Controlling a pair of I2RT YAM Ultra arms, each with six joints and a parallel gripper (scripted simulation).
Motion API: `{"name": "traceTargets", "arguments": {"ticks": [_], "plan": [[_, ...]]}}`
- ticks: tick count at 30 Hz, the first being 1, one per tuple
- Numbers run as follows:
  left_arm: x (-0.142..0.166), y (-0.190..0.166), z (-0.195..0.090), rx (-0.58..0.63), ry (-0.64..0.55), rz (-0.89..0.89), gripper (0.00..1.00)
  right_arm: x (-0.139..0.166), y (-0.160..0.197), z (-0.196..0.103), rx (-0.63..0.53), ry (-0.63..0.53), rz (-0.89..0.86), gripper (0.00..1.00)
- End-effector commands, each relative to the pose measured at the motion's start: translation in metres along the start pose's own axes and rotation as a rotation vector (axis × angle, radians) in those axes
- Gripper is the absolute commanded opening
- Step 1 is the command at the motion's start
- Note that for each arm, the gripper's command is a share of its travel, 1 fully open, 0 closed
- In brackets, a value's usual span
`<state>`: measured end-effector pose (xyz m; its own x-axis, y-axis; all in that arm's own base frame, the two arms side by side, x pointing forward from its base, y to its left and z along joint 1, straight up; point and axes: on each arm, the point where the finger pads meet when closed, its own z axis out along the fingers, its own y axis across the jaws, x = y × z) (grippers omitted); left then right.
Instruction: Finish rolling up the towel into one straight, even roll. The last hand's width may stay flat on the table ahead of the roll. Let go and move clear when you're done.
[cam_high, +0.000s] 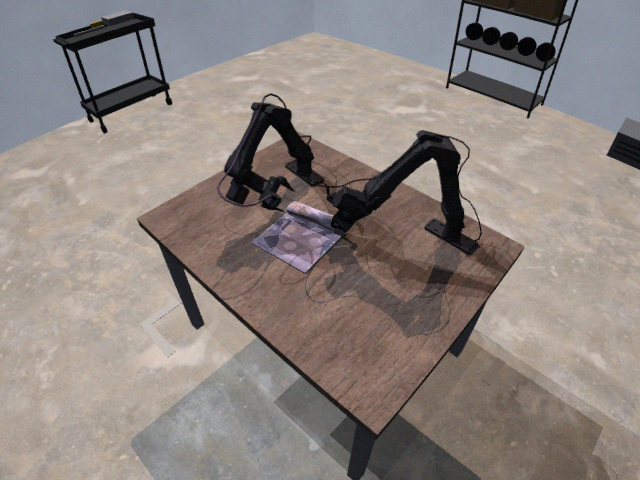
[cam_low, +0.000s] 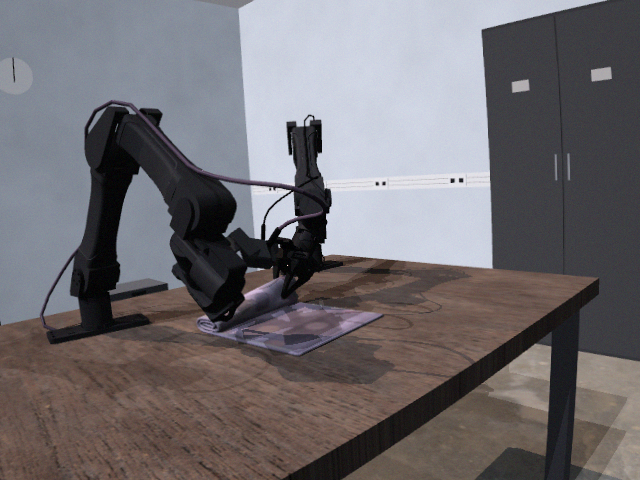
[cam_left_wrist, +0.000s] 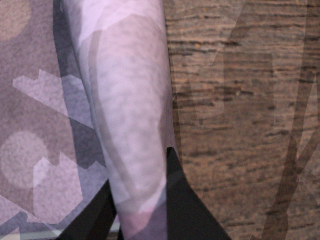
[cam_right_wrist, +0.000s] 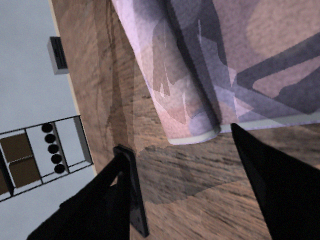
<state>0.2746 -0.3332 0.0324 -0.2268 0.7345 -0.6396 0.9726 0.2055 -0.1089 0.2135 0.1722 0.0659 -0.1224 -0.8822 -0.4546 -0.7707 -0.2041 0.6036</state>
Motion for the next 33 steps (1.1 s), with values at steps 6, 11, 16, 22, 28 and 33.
{"name": "traceTargets", "arguments": {"ticks": [6,11,16,22,28,33], "plan": [[-0.003,-0.012,-0.004,0.245,0.016,-0.167,0.23,-0.015,0.015,0.004,0.262,-0.03,-0.241,0.91],[-0.004,-0.012,-0.005,0.353,0.019,-0.258,0.23,-0.019,0.026,0.012,0.465,-0.049,-0.387,0.93],[-0.005,-0.012,-0.006,0.443,0.022,-0.334,0.23,-0.023,0.035,0.019,0.648,-0.068,-0.519,0.95],[-0.006,-0.012,-0.007,0.496,0.024,-0.379,0.23,-0.025,0.04,0.023,0.747,-0.078,-0.59,0.96],[-0.006,-0.012,-0.007,0.535,0.025,-0.412,0.23,-0.026,0.042,0.025,0.784,-0.082,-0.617,0.98],[-0.003,-0.012,-0.003,0.536,0.025,-0.413,0.23,-0.028,0.037,0.019,0.766,-0.077,-0.64,0.98]]}}
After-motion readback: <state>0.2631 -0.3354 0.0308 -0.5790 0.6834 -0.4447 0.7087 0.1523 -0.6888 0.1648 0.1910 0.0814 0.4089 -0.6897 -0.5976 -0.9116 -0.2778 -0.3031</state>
